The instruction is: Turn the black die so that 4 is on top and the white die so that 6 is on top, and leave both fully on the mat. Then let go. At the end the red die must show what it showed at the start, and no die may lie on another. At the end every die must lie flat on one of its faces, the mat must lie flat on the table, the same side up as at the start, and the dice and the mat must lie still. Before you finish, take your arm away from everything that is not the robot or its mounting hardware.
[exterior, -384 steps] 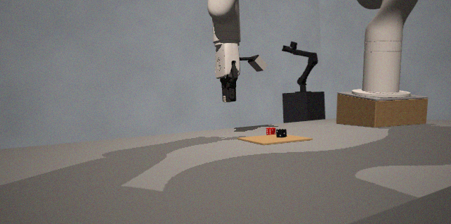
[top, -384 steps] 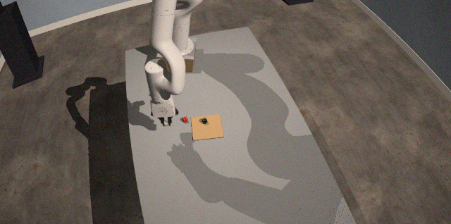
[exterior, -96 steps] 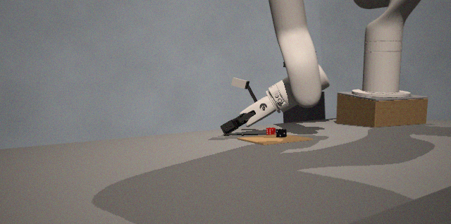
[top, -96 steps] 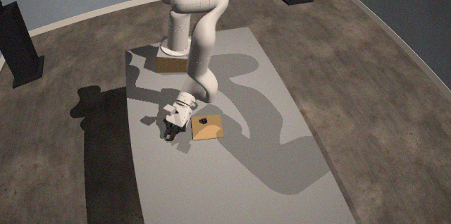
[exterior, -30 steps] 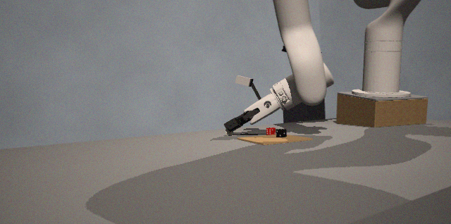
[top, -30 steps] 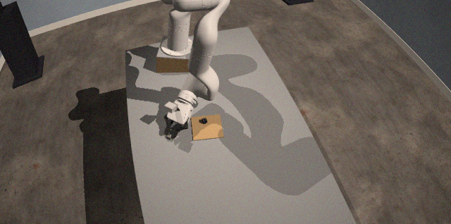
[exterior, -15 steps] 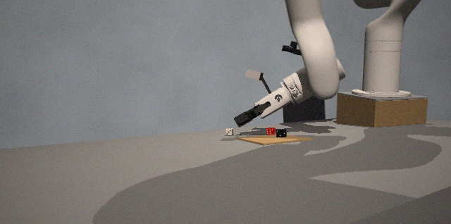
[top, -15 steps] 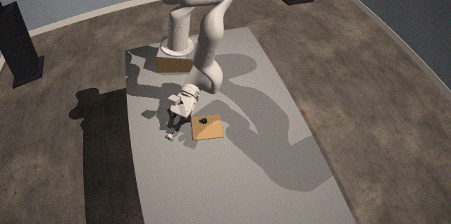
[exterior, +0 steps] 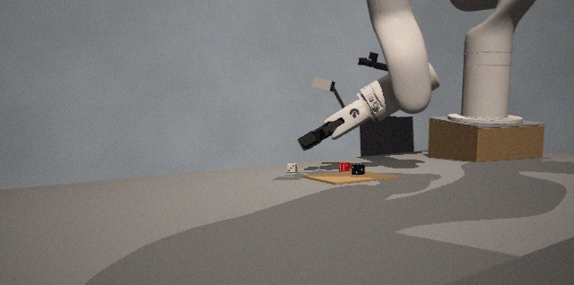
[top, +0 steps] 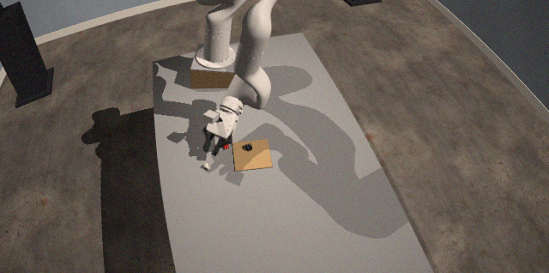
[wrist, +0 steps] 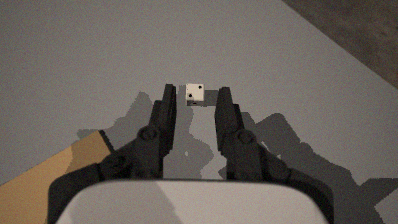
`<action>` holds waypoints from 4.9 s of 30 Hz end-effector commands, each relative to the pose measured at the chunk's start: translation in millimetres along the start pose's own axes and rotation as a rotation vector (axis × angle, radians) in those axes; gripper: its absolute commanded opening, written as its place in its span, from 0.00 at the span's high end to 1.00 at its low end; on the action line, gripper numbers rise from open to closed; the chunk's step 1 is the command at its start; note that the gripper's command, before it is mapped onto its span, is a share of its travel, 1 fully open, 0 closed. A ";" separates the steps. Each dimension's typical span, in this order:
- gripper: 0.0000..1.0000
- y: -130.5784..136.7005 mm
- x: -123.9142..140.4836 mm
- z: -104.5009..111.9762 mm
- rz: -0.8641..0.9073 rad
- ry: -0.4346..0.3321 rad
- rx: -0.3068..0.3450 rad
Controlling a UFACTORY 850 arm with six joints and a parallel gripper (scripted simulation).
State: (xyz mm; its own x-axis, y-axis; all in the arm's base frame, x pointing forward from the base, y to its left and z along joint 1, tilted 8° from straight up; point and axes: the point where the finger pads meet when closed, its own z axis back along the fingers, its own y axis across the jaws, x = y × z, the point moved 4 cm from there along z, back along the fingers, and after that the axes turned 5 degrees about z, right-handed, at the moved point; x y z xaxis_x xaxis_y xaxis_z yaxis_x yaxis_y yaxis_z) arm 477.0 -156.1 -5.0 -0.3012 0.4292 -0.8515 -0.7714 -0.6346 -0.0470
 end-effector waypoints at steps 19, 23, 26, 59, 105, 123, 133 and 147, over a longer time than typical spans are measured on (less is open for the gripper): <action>0.64 2.7 -36.9 13.6 -0.002 -0.063 -0.005; 0.64 3.8 -49.1 8.6 -0.002 -0.196 -0.016; 0.64 4.2 -53.2 7.1 -0.002 -0.239 -0.021; 0.64 10.3 -123.0 -39.3 0.000 -1.065 -0.094; 0.64 6.6 -82.4 -53.0 0.091 -1.071 -0.143; 0.64 6.6 -82.3 -53.1 0.091 -1.071 -0.143; 0.64 6.5 -80.7 -54.0 0.090 -1.072 -0.145; 0.64 5.4 -69.3 -60.3 0.089 -1.072 -0.148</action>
State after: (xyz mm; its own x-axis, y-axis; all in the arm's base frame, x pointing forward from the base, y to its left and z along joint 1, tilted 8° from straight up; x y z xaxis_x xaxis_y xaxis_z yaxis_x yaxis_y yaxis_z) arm 526.4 -228.2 26.0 -0.7409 0.6703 0.0423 -0.6692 -0.7315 -0.1308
